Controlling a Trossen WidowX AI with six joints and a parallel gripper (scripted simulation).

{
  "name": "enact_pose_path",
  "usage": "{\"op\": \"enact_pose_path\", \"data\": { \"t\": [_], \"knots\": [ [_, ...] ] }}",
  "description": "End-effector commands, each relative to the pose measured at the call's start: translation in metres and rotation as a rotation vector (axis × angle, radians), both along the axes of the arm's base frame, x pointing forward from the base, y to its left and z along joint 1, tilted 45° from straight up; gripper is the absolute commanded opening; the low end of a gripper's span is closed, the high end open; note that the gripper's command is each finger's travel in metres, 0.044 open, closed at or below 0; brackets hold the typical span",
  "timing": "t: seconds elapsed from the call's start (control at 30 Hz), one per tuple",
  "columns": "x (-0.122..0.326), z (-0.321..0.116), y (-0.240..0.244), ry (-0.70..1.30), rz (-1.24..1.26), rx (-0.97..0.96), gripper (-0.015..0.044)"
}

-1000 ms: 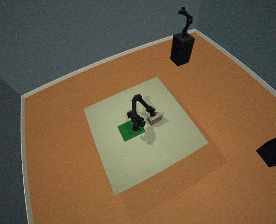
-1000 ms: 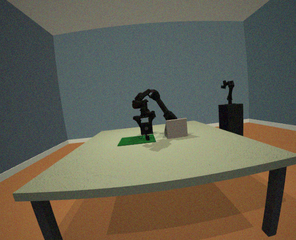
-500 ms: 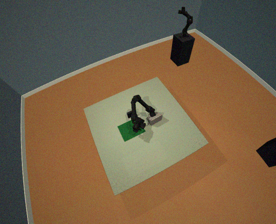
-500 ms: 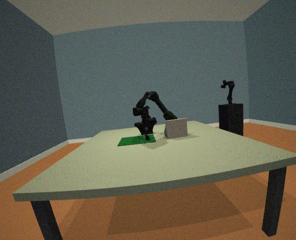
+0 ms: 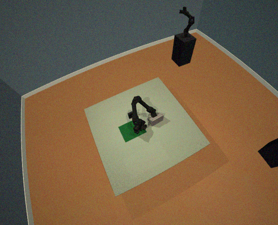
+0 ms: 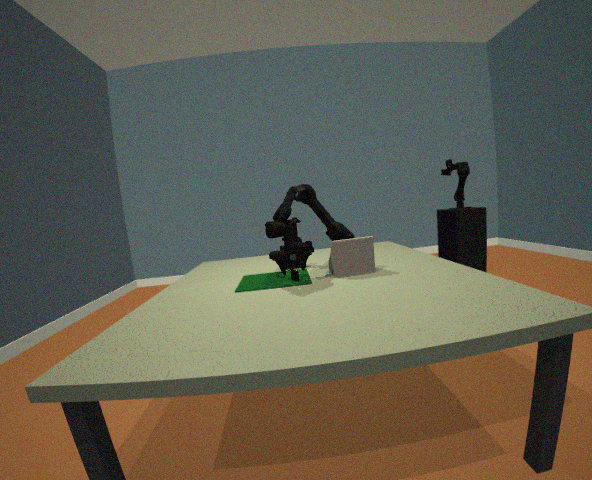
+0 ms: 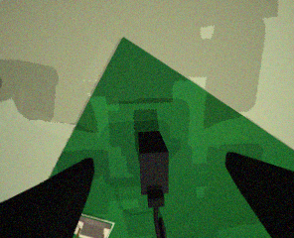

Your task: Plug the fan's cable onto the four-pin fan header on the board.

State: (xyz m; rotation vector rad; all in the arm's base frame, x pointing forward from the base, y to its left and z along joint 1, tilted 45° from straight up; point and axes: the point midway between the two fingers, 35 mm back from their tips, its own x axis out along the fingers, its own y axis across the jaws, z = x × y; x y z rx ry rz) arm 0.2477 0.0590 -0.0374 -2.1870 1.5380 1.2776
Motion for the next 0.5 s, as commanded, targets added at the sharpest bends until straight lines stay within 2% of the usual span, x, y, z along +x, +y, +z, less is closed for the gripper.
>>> {"op": "enact_pose_path", "data": {
  "t": [0.0, 0.47],
  "knots": [
    [-0.0030, -0.0066, -0.0075, 0.015, 0.001, -0.013, 0.0440],
    [-0.0028, -0.0158, -0.0175, 0.015, 0.001, -0.015, 0.0440]
  ]
}}
